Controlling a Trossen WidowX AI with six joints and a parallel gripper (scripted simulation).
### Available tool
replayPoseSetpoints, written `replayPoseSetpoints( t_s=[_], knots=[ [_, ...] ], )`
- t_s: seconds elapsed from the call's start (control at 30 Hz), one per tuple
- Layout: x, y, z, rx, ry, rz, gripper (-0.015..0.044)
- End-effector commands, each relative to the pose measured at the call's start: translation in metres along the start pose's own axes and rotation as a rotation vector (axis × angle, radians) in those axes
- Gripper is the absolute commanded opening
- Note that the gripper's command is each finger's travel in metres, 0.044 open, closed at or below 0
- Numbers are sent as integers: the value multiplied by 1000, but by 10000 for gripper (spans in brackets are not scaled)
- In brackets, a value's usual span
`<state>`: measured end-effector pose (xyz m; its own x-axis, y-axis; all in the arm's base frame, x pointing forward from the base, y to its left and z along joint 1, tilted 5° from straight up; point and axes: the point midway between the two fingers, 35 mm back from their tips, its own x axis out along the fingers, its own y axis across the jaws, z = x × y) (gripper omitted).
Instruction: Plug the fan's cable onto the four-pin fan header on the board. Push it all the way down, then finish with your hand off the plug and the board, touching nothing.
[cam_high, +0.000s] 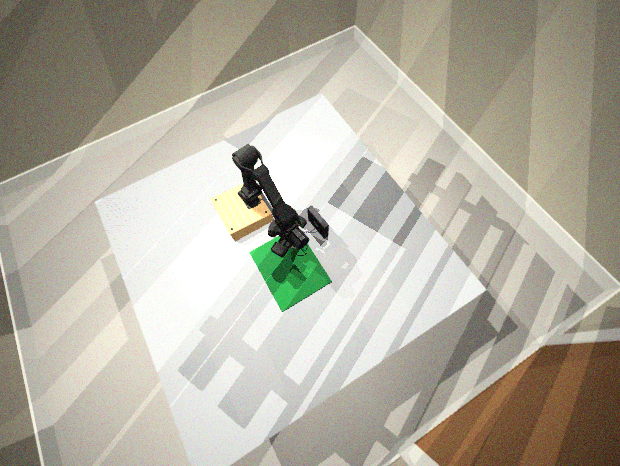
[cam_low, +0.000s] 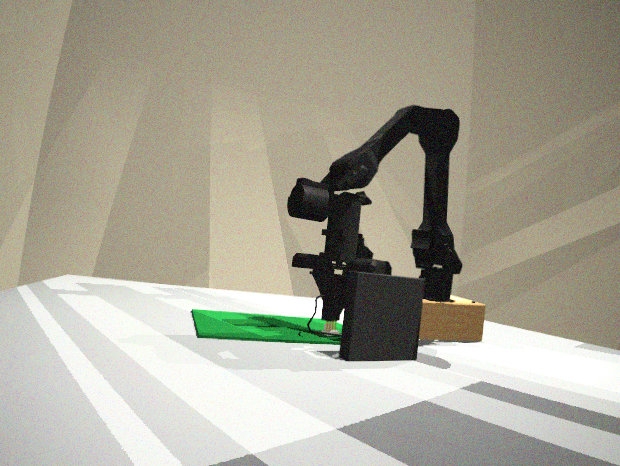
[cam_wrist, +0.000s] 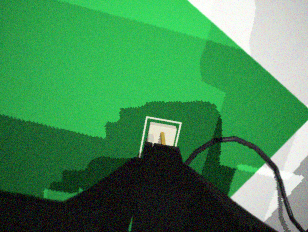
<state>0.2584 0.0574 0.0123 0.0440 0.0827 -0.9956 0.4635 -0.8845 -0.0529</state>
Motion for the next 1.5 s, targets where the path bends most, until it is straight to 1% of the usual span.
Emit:
replayPoseSetpoints(
  t_s=[0.0,1.47],
  knots=[
    [1,0,2,-5,-2,4,0],
    [-3,0,4,-4,-2,4,0]
  ],
)
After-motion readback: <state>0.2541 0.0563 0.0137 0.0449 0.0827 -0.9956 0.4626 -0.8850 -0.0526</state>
